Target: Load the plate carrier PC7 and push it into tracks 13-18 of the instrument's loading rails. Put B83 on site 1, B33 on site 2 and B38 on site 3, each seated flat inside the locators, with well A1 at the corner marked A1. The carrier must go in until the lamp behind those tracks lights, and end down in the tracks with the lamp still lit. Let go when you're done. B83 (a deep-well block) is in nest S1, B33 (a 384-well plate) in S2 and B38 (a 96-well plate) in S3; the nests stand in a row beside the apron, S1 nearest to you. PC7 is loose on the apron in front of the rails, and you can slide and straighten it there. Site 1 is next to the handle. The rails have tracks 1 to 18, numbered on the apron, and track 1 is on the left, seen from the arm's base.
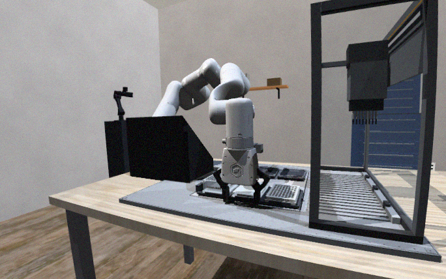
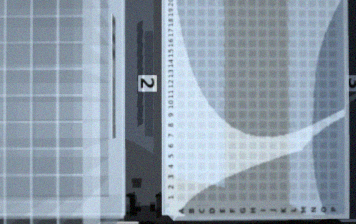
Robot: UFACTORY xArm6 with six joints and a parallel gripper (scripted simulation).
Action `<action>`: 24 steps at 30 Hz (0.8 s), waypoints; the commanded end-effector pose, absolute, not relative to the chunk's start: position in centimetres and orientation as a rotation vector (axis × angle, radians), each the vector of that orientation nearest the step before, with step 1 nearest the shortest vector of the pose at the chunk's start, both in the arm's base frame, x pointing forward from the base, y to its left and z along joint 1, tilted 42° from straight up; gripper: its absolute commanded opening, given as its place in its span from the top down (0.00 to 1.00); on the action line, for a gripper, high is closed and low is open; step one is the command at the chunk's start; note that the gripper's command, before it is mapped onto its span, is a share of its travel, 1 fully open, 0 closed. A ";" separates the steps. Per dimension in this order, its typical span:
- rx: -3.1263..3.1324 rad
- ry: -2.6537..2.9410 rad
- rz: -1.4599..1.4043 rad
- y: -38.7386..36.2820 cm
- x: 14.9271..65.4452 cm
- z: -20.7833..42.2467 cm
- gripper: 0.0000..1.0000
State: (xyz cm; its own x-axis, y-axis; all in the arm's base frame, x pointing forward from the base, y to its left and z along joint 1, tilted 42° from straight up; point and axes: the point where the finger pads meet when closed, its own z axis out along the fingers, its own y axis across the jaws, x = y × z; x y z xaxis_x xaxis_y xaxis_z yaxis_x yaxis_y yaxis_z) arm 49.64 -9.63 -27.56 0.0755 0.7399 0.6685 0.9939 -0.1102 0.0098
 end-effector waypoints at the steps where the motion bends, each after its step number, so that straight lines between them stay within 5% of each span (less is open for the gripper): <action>1: -1.909 -1.714 -0.743 -9.7 49.8 -27.4 0.00; 24: -1.909 -1.714 -0.743 -9.9 49.8 -27.5 0.00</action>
